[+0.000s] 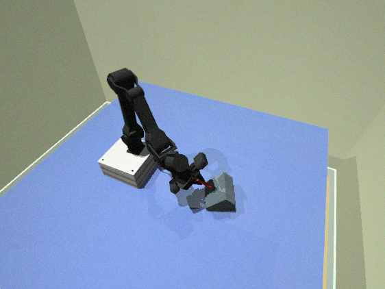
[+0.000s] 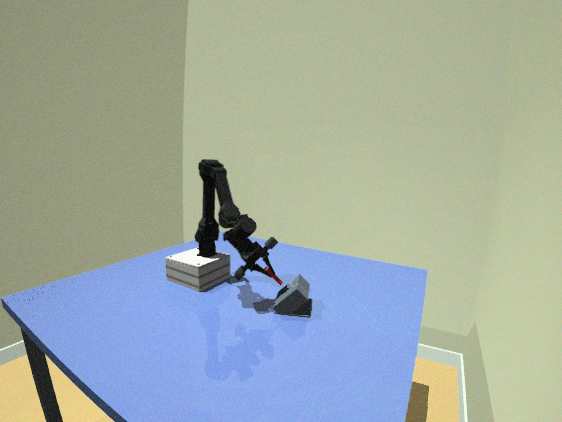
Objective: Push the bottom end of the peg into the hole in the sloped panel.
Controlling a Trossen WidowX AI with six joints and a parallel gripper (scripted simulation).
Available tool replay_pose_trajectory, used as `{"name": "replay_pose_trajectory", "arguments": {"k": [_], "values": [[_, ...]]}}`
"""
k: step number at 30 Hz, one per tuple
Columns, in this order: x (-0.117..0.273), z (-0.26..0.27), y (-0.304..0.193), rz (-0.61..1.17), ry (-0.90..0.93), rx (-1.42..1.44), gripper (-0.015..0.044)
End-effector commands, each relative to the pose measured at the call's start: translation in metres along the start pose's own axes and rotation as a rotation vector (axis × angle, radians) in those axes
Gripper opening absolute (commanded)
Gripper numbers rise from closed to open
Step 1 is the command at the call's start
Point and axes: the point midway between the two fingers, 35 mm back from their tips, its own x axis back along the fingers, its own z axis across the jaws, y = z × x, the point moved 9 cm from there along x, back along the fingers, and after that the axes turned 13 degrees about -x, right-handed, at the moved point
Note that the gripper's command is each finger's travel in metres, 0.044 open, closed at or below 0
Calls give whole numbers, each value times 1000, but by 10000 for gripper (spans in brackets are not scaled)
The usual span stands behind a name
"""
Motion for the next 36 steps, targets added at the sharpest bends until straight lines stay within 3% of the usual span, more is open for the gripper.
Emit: {"name": "replay_pose_trajectory", "arguments": {"k": [1,14,36], "values": [[-5,-1,0,0,-6,-5,0],[-23,-2,0,0,-5,-3,0],[-20,-2,0,1,0,3,0]]}}
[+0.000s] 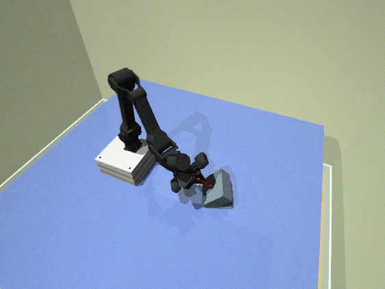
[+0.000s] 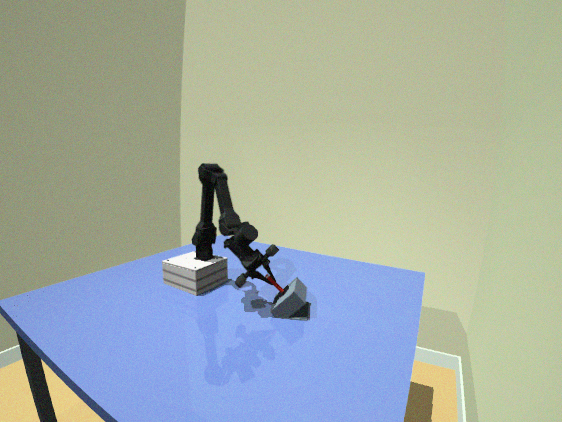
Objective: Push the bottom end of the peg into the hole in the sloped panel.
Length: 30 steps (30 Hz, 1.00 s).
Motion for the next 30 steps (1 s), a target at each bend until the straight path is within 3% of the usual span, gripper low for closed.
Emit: {"name": "replay_pose_trajectory", "arguments": {"k": [1,30], "values": [[-1,-1,0,1,0,1,0],[-14,-3,0,1,1,1,0]]}}
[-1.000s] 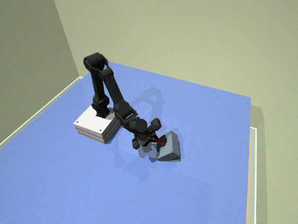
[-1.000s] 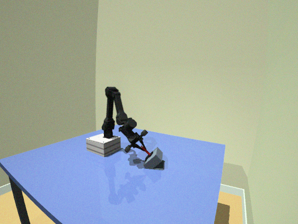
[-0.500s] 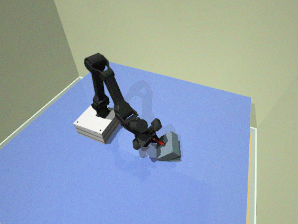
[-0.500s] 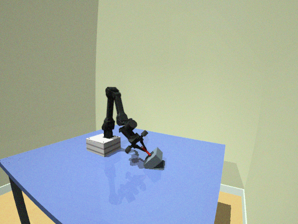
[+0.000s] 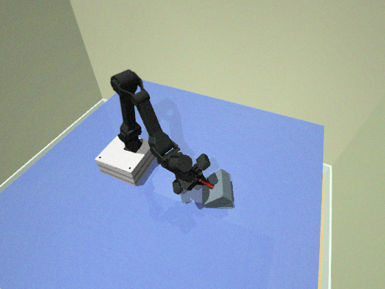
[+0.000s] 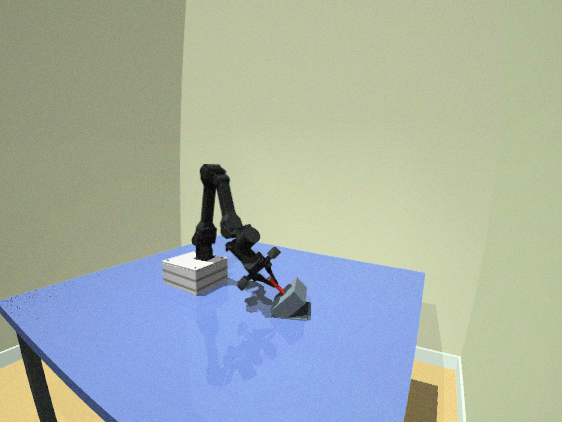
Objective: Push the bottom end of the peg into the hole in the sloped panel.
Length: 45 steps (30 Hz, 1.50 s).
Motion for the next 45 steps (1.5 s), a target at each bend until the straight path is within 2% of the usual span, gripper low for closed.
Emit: {"name": "replay_pose_trajectory", "arguments": {"k": [1,45], "values": [[-3,-1,0,-1,-5,-6,0],[-24,-2,0,-1,-4,-6,0]]}}
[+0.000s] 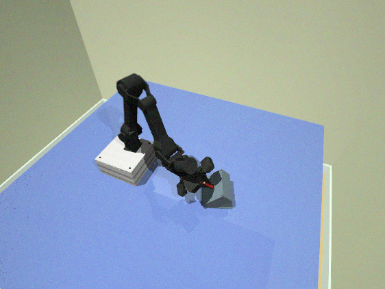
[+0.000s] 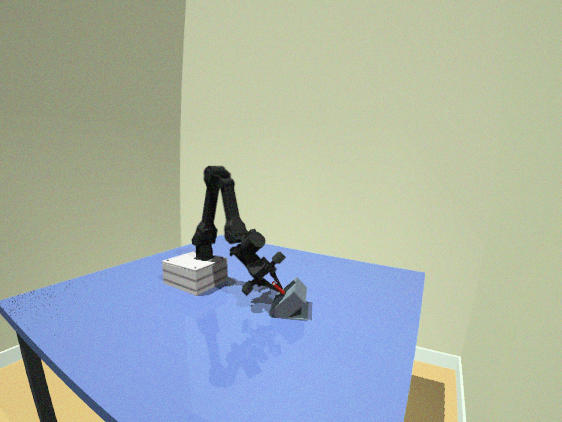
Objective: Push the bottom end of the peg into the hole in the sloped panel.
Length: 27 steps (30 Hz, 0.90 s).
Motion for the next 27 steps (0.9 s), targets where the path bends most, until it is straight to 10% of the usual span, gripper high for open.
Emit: {"name": "replay_pose_trajectory", "arguments": {"k": [1,10,27], "values": [[-2,-2,0,-2,-5,-6,0],[-1,0,0,0,-1,0,0],[2,0,0,0,-1,-1,440]]}}
